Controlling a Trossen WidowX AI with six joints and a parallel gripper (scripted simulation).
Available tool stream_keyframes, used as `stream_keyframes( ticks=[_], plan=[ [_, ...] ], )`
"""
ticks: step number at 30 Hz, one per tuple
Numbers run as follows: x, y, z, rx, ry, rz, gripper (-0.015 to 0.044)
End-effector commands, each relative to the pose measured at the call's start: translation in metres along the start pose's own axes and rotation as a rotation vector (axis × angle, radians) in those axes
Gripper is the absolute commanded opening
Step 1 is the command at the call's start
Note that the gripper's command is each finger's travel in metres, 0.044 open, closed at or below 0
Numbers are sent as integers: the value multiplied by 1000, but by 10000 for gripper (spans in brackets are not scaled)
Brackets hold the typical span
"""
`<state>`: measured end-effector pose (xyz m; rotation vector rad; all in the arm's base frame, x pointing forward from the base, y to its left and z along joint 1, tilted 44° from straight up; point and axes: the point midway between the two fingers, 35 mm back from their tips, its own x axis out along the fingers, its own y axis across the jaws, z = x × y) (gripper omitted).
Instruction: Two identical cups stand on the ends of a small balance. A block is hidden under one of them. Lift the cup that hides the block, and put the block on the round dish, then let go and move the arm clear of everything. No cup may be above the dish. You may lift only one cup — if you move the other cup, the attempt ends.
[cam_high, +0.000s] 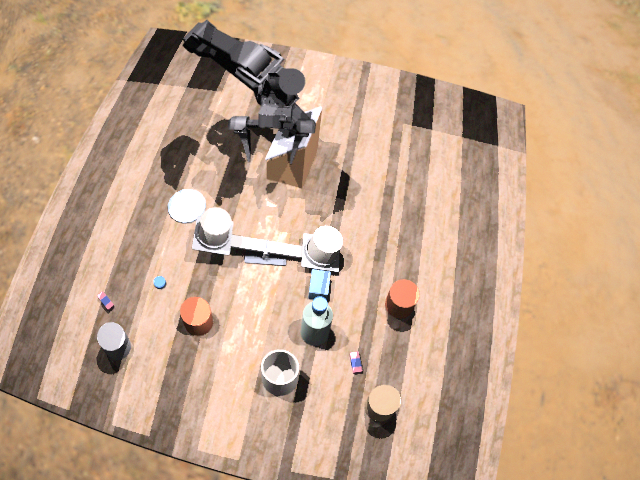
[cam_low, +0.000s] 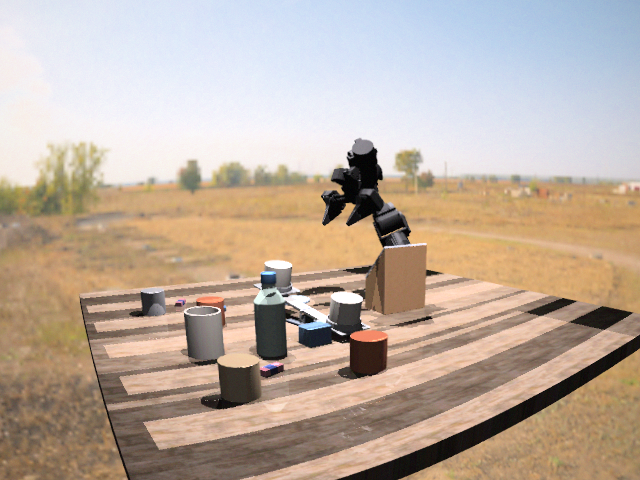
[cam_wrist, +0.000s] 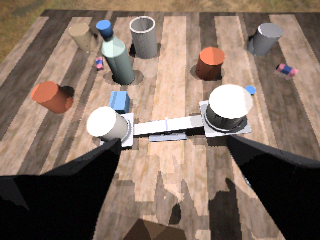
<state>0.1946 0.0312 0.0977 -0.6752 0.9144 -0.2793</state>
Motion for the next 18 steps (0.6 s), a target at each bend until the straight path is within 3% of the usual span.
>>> stream_keyframes(
  ticks=[1,18],
  plan=[
    [1,1,-3,-47,0,-13,440],
    [17,23,20,285,156,-39,440]
  ],
)
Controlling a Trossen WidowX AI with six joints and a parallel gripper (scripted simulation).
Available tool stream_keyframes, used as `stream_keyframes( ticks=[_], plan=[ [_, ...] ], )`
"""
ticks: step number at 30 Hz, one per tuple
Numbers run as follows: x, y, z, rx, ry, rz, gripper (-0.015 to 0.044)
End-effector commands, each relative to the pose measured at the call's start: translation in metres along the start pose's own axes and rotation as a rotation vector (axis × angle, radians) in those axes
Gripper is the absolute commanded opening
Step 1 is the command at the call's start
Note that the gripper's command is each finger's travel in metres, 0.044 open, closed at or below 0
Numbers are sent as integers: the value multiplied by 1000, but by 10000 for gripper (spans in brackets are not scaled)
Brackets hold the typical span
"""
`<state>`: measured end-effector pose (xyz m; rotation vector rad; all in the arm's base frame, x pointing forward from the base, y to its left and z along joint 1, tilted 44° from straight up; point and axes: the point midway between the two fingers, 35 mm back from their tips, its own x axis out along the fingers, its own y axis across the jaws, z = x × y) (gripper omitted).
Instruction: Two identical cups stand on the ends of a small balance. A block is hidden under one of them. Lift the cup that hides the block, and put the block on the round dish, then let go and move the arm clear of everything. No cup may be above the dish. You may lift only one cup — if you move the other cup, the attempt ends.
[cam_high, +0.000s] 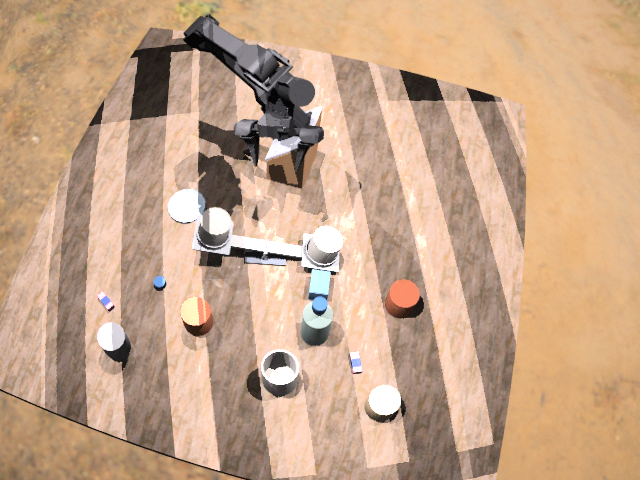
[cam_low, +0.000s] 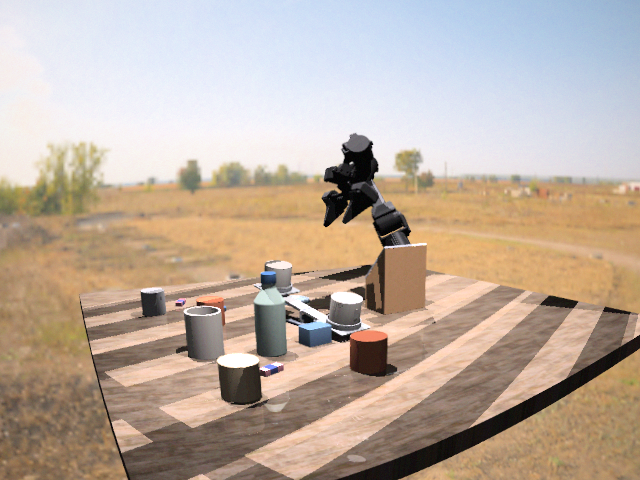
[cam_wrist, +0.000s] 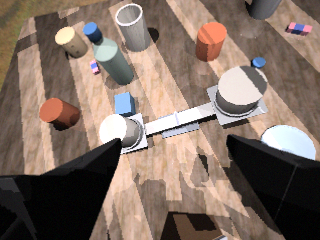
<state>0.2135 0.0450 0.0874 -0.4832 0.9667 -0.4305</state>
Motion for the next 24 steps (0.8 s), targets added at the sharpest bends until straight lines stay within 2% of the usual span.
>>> stream_keyframes(
  ticks=[1,24],
  plan=[
    [7,10,4,107,58,-19,440],
    [74,72,14,781,320,-244,440]
  ],
)
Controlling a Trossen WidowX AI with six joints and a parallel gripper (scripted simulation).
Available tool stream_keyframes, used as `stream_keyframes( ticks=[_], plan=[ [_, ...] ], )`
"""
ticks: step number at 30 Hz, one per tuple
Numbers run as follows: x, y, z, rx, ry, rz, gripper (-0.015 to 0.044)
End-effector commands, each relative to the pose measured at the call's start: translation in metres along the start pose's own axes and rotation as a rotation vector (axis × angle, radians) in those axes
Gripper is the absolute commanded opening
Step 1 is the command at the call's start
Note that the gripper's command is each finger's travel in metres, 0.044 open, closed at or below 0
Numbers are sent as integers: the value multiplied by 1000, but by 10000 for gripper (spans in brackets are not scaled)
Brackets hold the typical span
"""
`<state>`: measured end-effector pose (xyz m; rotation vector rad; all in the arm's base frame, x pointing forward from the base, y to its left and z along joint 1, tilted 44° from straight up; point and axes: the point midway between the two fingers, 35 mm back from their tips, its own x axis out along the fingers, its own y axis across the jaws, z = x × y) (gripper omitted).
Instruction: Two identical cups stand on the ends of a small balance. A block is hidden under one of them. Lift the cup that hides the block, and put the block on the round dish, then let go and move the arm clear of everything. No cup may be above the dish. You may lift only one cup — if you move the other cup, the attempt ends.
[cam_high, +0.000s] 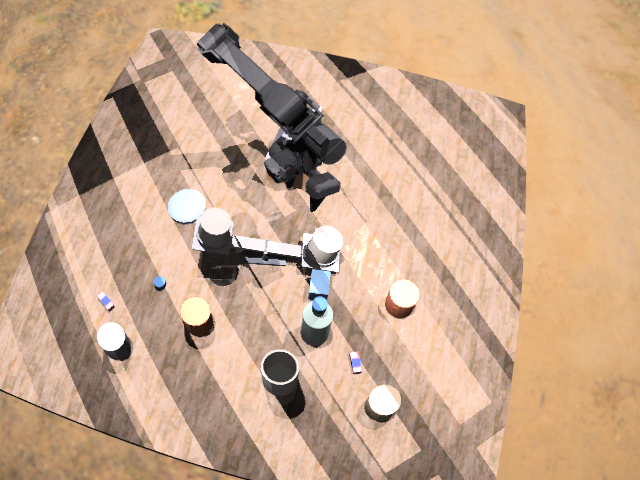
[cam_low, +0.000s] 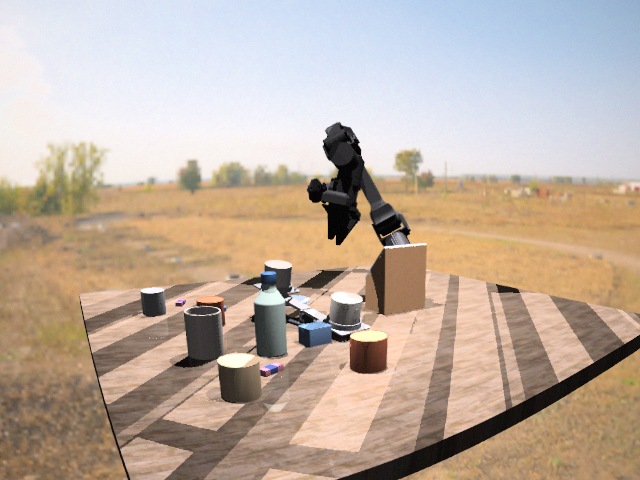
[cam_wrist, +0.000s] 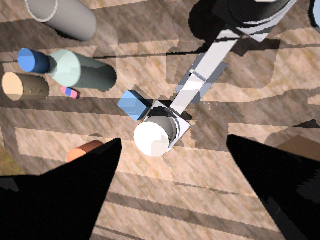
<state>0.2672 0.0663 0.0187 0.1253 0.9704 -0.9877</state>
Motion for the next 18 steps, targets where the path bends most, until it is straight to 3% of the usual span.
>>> stream_keyframes(
  ticks=[1,18],
  plan=[
    [16,10,-7,118,35,-59,440],
    [87,43,-44,607,98,-301,440]
  ],
)
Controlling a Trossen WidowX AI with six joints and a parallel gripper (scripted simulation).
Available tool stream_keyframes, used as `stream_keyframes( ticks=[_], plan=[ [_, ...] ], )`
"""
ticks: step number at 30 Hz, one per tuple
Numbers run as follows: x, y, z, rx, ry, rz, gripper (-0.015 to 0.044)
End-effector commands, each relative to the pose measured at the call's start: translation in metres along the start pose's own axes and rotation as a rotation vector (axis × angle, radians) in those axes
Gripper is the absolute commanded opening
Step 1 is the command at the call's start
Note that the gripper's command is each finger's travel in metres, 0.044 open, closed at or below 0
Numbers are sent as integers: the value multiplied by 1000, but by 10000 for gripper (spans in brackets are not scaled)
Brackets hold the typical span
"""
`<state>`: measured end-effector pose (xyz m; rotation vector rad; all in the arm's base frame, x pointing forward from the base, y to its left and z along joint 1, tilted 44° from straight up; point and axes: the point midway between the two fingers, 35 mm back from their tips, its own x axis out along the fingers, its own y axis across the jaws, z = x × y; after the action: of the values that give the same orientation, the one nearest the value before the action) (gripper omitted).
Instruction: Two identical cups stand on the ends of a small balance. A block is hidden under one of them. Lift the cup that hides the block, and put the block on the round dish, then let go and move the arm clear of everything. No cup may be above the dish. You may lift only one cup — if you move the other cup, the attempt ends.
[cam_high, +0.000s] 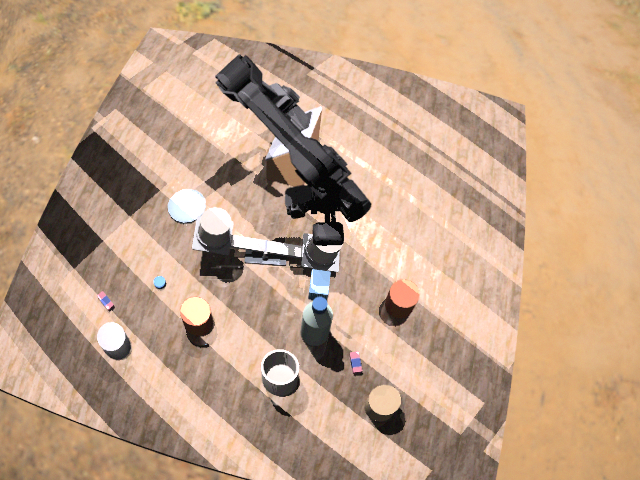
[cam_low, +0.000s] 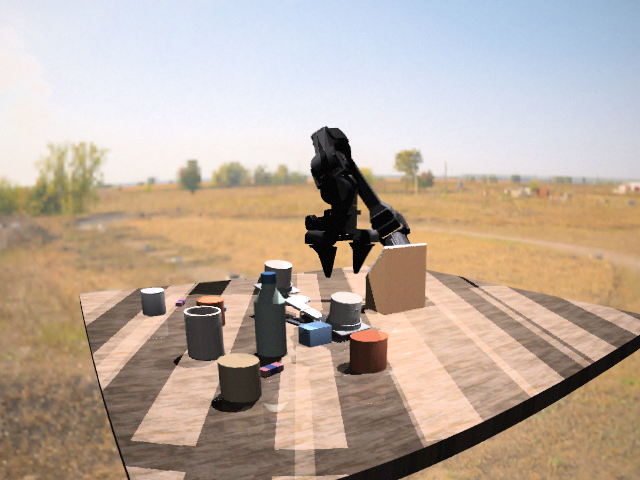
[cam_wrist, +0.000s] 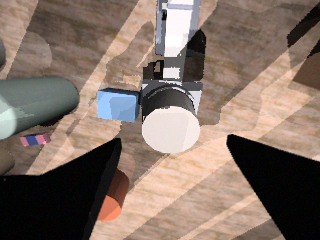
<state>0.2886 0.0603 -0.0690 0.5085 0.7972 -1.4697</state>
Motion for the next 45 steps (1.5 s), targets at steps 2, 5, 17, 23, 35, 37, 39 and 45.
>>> stream_keyframes(
  ticks=[2,5,17,23,35,37,39,45],
  plan=[
    [17,2,-10,91,1,-55,440],
    [17,2,-10,91,1,-55,440],
    [33,1,-9,91,0,-55,440],
    [43,1,-9,91,0,-55,440],
    [62,0,-9,91,-1,-55,440],
    [65,0,-9,91,-1,-55,440],
    [68,0,-9,91,-1,-55,440],
    [78,-1,-9,91,-2,-55,440]
  ],
)
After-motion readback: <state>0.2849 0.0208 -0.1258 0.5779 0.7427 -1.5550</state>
